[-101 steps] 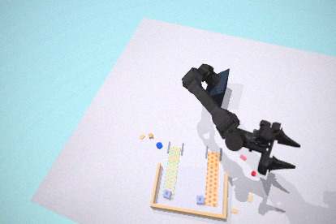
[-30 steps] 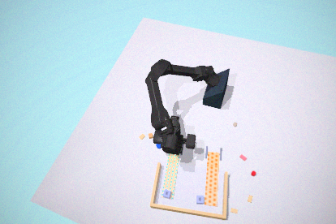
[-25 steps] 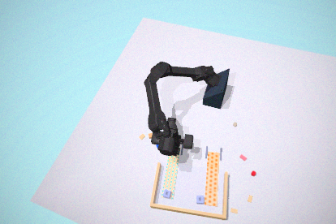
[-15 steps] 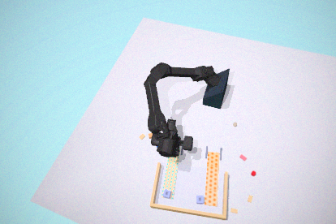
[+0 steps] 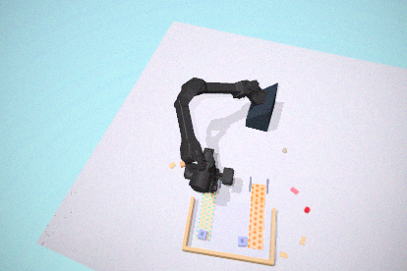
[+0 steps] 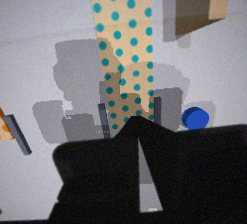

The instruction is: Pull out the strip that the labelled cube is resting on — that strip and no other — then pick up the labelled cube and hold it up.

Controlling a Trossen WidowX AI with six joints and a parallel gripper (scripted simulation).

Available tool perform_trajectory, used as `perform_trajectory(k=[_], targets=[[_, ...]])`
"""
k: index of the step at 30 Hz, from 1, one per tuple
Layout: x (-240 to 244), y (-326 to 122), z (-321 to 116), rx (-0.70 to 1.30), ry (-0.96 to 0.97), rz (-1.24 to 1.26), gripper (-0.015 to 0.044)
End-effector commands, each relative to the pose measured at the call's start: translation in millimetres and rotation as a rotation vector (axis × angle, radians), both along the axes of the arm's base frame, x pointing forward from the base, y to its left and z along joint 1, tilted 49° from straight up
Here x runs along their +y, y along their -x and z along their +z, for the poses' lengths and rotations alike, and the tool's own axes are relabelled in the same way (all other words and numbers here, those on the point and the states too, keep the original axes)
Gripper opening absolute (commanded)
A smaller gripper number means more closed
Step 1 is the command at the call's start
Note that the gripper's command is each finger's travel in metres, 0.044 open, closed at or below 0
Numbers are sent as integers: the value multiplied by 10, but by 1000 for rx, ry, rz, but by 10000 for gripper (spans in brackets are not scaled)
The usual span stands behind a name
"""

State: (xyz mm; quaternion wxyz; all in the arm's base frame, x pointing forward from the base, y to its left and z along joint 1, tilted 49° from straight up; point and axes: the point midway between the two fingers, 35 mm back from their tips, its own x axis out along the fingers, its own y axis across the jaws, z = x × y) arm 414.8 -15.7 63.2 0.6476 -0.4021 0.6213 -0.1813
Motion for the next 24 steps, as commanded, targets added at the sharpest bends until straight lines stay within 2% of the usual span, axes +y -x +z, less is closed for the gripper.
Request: perform_trajectory(k=[1,24], targets=[[-47,9,-67,12,2,3,0],[-266,-40,-239,11,5,3,0]])
